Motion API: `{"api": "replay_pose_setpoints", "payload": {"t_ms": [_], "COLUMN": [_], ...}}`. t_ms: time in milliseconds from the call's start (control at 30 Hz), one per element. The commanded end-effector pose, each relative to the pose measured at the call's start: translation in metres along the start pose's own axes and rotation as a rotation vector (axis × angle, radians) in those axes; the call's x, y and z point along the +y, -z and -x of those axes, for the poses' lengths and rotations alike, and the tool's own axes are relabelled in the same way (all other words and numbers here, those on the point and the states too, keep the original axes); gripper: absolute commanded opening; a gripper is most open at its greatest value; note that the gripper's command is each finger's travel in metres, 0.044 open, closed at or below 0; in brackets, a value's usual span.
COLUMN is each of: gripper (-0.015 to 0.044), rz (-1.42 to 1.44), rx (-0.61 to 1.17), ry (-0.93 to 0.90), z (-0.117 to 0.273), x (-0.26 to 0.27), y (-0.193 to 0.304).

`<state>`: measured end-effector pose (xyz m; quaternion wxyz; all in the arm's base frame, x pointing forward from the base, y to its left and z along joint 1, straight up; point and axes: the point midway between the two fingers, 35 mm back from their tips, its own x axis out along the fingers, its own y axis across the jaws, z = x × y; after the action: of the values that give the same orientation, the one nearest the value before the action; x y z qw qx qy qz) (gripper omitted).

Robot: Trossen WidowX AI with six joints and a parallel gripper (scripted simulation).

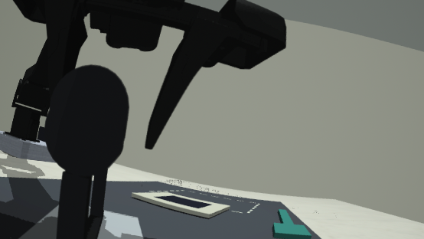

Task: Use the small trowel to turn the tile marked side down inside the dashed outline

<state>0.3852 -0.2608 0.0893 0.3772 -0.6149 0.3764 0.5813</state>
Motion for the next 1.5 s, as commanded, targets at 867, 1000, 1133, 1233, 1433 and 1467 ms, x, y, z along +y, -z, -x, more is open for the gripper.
{"api": "replay_pose_setpoints", "payload": {"t_ms": [867, 1000, 1133, 1233, 1433, 1467], "gripper": [0.013, 0.013, 0.013, 0.013, 0.013, 0.013], "rz": [0.004, -0.071, -0.191, -0.281, -0.461, -0.491], "rx": [0.001, 0.002, 0.002, 0.002, 0.002, 0.002], "ry": [-0.002, -0.002, -0.002, -0.002, -0.002, -0.002], "z": [-0.0047, -0.0047, -0.0047, -0.0047, -0.0047, -0.0047], "x": [0.0005, 0.0005, 0.0005, 0.0005, 0.0005, 0.0005], "y": [-0.0002, -0.0002, -0.0002, -0.0002, -0.0001, -0.0001]}}
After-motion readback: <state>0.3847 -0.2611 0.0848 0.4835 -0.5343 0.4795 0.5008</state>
